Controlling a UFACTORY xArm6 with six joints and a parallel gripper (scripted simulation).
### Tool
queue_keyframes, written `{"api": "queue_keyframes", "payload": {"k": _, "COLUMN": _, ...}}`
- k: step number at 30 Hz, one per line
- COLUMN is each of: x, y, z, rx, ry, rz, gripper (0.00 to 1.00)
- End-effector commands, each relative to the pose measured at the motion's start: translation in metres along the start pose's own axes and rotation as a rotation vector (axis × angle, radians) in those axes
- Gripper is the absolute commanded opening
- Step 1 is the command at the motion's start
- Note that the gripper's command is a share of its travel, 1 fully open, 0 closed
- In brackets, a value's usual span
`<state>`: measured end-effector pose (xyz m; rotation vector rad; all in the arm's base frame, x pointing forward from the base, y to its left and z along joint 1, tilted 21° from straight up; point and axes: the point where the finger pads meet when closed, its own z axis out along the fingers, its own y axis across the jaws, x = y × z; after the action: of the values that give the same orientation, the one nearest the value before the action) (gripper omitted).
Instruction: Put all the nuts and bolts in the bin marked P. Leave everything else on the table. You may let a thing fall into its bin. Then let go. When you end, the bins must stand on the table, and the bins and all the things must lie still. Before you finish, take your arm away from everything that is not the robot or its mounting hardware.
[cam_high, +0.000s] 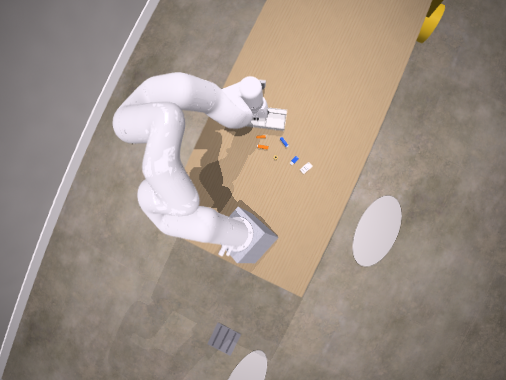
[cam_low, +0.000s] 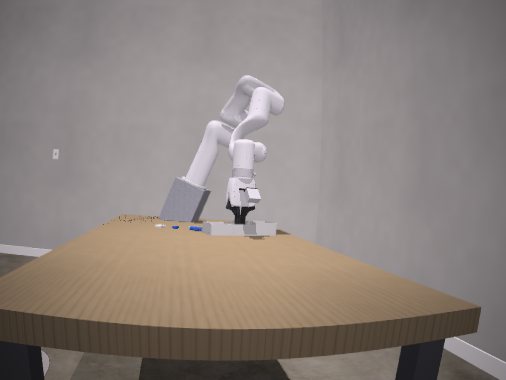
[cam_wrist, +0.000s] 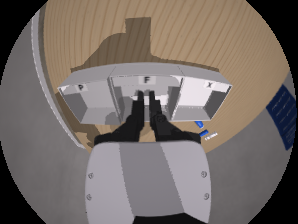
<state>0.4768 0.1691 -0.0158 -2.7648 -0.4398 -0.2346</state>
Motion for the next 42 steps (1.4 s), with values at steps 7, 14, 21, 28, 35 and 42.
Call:
{"api": "queue_keyframes", "payload": {"k": 7, "x": 0.001, "y": 0.0, "z": -0.014, "rx": -0.001, "ry": 0.003, "rz": 0.0, "gripper": 0.07}}
{"api": "queue_keyframes", "payload": {"k": 14, "x": 0.001, "y": 0.0, "z": -0.026, "rx": -0.001, "ry": 0.003, "rz": 0.0, "gripper": 0.07}}
{"api": "queue_keyframes", "payload": {"k": 21, "x": 0.001, "y": 0.0, "z": -0.048, "rx": -0.001, "ry": 0.003, "rz": 0.0, "gripper": 0.07}}
{"api": "queue_keyframes", "payload": {"k": 28, "x": 0.001, "y": -0.015, "z": -0.048, "rx": -0.001, "ry": 0.003, "rz": 0.0, "gripper": 0.07}}
{"api": "queue_keyframes", "payload": {"k": 35, "x": 0.001, "y": -0.04, "z": -0.048, "rx": 0.0, "ry": 0.003, "rz": 0.0, "gripper": 0.07}}
{"api": "queue_keyframes", "payload": {"k": 42, "x": 0.001, "y": -0.075, "z": -0.048, "rx": 0.0, "ry": 0.003, "rz": 0.0, "gripper": 0.07}}
